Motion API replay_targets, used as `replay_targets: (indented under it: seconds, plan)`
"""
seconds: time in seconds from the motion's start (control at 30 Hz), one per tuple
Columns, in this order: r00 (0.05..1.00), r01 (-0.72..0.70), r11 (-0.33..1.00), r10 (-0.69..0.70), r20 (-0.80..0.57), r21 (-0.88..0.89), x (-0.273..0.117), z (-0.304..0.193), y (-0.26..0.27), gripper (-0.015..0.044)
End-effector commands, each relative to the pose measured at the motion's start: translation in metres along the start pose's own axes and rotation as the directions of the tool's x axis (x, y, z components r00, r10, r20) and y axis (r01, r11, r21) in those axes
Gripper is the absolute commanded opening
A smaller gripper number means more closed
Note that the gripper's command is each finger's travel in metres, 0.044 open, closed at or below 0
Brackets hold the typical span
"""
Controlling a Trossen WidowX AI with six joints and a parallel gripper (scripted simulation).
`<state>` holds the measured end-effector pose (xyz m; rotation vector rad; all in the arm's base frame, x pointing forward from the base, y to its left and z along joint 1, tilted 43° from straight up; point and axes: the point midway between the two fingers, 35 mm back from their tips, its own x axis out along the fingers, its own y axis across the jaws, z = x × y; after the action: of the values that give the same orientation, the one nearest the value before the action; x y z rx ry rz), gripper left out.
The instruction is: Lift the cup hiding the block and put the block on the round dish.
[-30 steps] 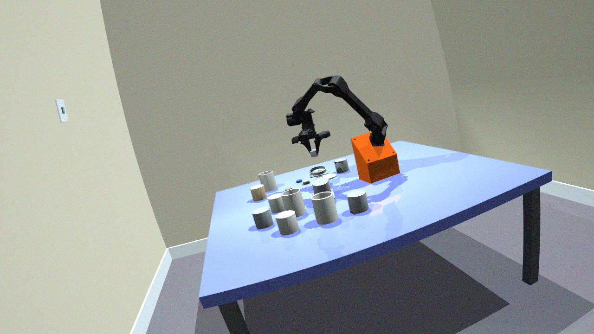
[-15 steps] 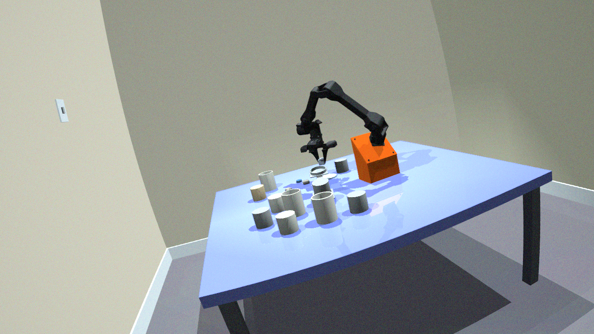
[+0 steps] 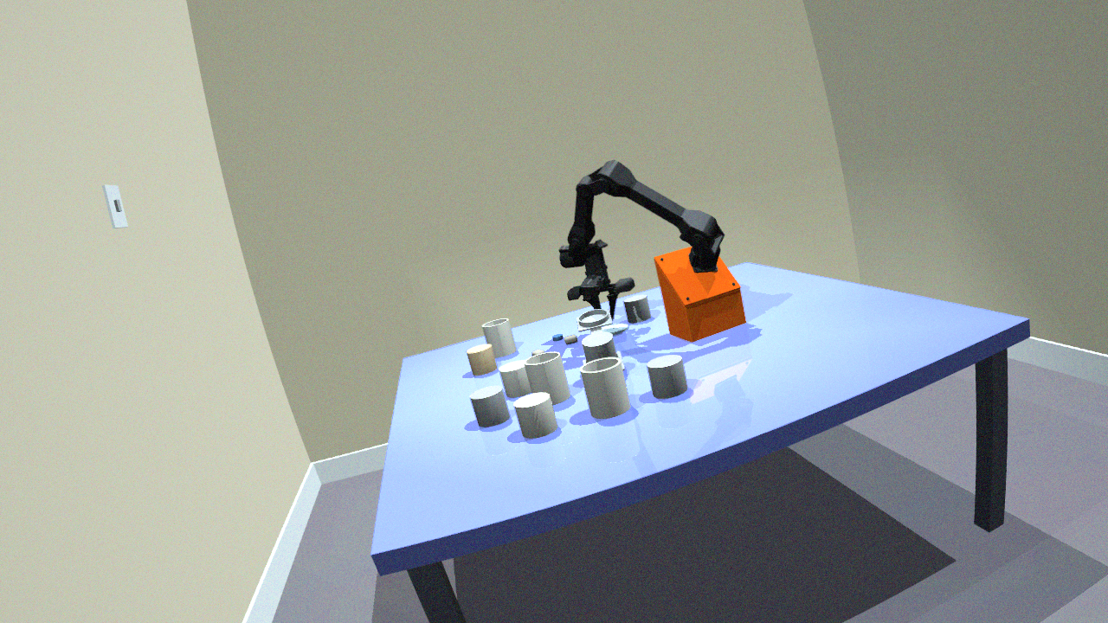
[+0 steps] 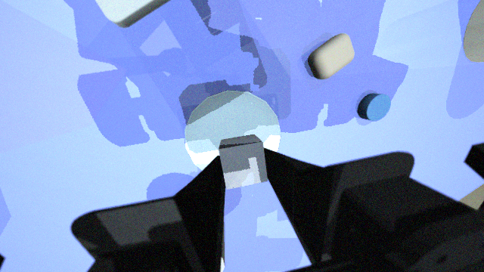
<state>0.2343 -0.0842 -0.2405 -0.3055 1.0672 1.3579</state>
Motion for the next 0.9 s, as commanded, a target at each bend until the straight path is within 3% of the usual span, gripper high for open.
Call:
replay_targets:
  seconds: [0.0, 0.53, 0.87]
  plan:
    - [1.000, -0.006, 1.000, 0.006, 0.007, 0.009, 0.007, 0.001, 0.003, 0.0000]
    - [1.000, -0.007, 1.000, 0.007, 0.008, 0.008, 0.028, 0.001, 0.003, 0.0000]
    - [1.000, -0.004, 1.000, 0.004, 0.003, 0.004, 0.023, 0.000, 0.002, 0.0263]
